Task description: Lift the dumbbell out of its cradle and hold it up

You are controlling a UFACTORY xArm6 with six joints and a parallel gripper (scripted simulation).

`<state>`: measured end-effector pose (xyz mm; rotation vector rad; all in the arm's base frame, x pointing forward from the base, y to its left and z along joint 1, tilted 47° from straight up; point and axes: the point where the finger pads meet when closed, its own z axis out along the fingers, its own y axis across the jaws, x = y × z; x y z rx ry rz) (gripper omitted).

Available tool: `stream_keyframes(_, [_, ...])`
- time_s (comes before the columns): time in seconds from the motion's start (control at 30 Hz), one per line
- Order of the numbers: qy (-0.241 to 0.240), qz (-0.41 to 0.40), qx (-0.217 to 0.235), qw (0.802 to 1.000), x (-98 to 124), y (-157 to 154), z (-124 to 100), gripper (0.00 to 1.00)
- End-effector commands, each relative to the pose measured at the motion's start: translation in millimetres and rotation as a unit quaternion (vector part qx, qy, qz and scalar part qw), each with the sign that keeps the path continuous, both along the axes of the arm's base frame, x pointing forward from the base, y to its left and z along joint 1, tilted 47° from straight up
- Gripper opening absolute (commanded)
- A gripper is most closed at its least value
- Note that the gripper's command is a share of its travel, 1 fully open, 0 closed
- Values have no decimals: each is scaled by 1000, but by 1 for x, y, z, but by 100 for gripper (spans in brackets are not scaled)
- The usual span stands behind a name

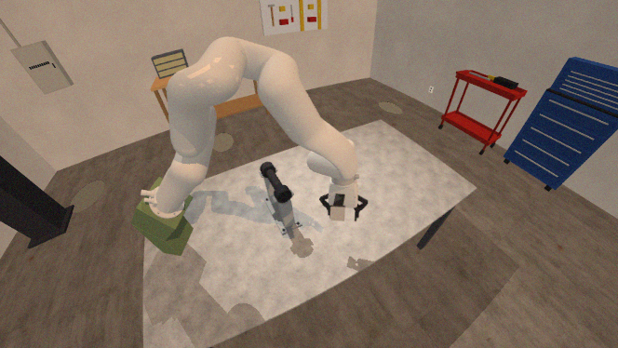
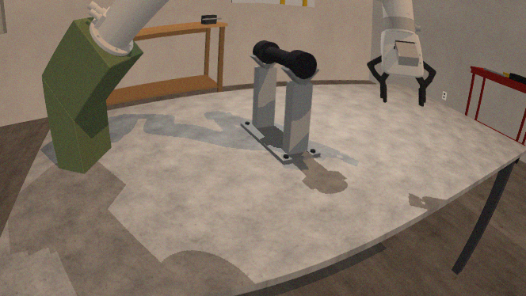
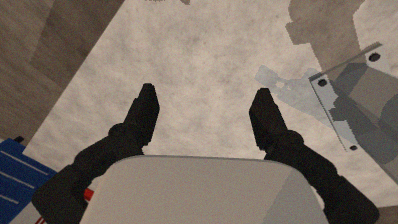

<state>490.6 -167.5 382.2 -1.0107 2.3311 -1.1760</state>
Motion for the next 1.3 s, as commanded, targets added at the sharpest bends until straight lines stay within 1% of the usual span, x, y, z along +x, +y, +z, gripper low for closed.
stream_keyframes(0.0, [-2,0,0,1000,0,0,2,100])
stream_keyframes(0.6, [0,2,-1,1000,0,3,1,100])
stream_keyframes(0.67, [8,15,-4,1000,-4,19,-2,100])
stream_keyframes(0.73, [25,43,-11,999,-14,52,-10,100])
stream_keyframes(0.77, [25,43,-11,999,-14,52,-10,100])
stream_keyframes(0.8, [37,63,-17,997,-22,75,-16,100])
stream_keyframes(0.83, [37,63,-17,997,-22,75,-16,100])
stream_keyframes(0.87, [50,86,-25,995,-34,99,-23,100])
stream_keyframes(0.93, [50,86,-25,995,-34,99,-23,100])
stream_keyframes(0.97, [65,111,-34,991,-47,123,-32,100])
stream_keyframes(1.1, [65,111,-34,991,-47,123,-32,100])
stream_keyframes(1.13, [80,139,-45,986,-63,148,-41,100])
stream_keyframes(1.2, [80,139,-45,986,-63,148,-41,100])
stream_keyframes(1.23, [94,166,-57,980,-81,170,-51,100])
stream_keyframes(1.27, [94,166,-57,980,-81,170,-51,100])
